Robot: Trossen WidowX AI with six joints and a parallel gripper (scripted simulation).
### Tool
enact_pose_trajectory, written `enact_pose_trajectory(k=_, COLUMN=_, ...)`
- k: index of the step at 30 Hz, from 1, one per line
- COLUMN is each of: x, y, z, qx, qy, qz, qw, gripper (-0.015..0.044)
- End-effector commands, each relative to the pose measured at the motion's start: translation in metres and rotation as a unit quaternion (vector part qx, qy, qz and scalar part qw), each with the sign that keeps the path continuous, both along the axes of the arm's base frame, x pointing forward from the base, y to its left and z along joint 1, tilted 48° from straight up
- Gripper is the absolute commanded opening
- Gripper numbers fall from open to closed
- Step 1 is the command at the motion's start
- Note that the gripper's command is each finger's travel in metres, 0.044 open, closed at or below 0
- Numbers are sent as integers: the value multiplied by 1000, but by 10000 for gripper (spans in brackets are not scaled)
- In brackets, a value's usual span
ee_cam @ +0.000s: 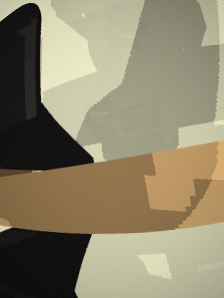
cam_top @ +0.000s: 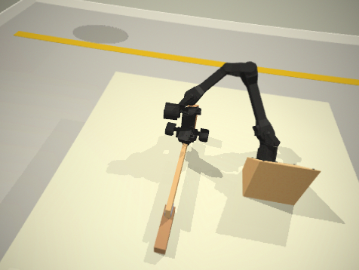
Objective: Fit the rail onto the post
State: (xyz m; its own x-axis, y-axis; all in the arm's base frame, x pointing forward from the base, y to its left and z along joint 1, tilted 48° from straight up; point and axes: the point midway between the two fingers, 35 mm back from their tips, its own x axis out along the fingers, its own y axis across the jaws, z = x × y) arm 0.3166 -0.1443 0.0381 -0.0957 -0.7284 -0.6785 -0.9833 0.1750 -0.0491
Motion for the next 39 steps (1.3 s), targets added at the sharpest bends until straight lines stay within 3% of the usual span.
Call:
enact_pose_trajectory(k=1, x=1, y=0, z=3, qx=-2, qy=-2, qz=3, qw=1000, gripper=0)
enact_pose_trajectory(k=39, x=1, y=2, z=6, qx=-2, qy=-2, qz=3, qw=1000, gripper=0)
